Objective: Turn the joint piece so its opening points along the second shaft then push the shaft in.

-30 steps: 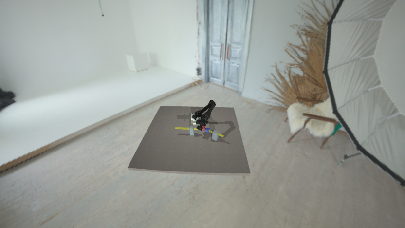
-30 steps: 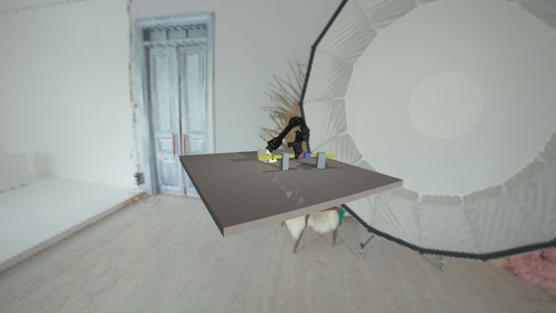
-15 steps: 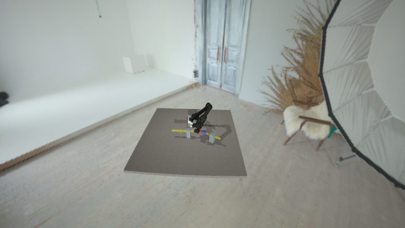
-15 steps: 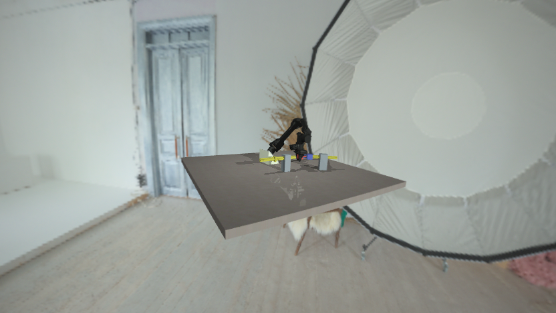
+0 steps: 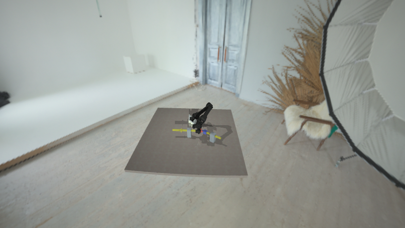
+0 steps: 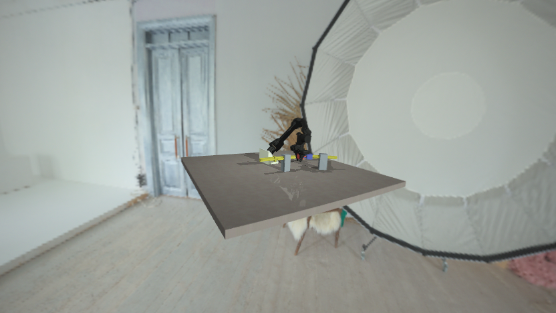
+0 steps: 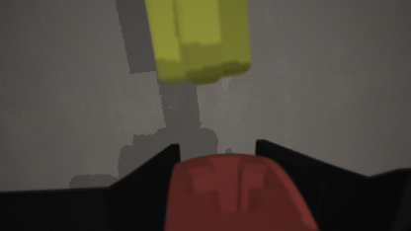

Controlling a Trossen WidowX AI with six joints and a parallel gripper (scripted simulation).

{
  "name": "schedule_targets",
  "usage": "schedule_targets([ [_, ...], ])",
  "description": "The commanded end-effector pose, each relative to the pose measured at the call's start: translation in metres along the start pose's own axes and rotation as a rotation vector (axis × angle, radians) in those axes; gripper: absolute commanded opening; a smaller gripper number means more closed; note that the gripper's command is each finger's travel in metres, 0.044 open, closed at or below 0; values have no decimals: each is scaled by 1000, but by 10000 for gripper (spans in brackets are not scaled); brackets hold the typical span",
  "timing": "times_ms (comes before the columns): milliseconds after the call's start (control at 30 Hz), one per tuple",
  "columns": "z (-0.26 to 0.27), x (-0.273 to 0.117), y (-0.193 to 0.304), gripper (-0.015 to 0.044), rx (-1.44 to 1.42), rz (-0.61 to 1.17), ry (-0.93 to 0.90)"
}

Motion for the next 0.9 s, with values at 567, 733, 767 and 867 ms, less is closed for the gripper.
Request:
schedule_targets([
  [567,3,0,-1,0,-79,10,-1],
  [733,3,0,-1,0,-79,10,-1],
  [767,3,0,-1,0,-79,10,-1],
  [867,3,0,-1,53,-79,10,-1],
])
Point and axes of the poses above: the point midway between the two fingers, 35 mm back from their tips, its own x axis out along the fingers, its own z axis across the jaws, y = z × x, the point moved 8 cm from there along -x, back along the fingers, and after that the axes turned 14 degrees about -x, right-handed, at the moved point
